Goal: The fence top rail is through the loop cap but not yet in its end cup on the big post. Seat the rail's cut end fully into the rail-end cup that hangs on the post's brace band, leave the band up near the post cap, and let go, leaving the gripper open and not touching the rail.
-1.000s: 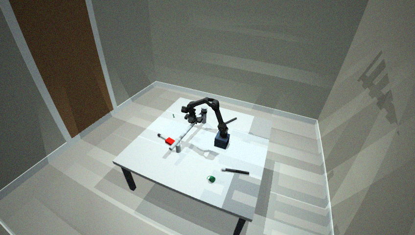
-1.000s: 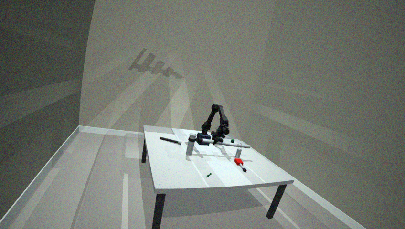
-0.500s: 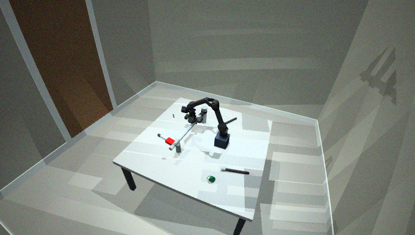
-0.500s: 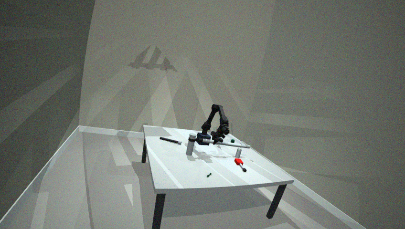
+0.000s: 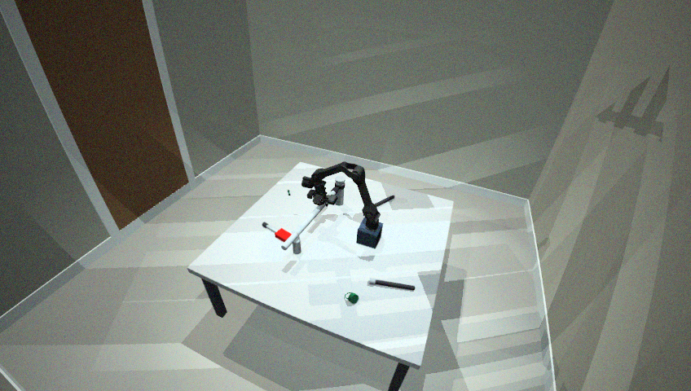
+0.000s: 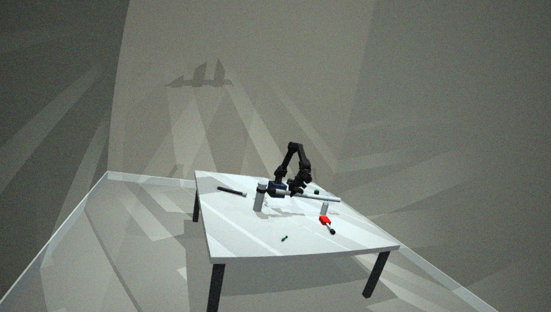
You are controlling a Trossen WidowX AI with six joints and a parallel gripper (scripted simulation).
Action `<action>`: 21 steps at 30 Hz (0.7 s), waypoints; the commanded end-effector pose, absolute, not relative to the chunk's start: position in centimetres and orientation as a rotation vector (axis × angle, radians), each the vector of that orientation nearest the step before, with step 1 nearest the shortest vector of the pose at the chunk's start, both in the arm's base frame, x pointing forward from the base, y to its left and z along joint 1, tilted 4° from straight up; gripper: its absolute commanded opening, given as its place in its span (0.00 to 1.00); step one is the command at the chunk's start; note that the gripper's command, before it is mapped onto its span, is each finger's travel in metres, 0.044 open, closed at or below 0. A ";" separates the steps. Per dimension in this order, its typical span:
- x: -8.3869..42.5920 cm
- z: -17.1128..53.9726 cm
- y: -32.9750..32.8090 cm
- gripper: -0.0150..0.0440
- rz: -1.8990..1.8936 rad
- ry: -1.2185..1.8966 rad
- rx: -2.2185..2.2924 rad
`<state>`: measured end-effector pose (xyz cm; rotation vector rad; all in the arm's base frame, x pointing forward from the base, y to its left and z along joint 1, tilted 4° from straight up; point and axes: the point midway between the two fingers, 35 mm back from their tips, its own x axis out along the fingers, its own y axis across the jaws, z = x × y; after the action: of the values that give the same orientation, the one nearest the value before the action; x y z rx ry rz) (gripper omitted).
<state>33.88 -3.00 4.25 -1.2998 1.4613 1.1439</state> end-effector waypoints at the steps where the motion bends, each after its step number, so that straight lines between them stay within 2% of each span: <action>1: 33.9 4.3 -3.0 0.25 1.144 1.461 -1.301; 21: 34.0 4.4 -3.3 0.25 1.146 1.460 -1.307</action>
<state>33.93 -3.01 4.16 -1.2962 1.4592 1.1486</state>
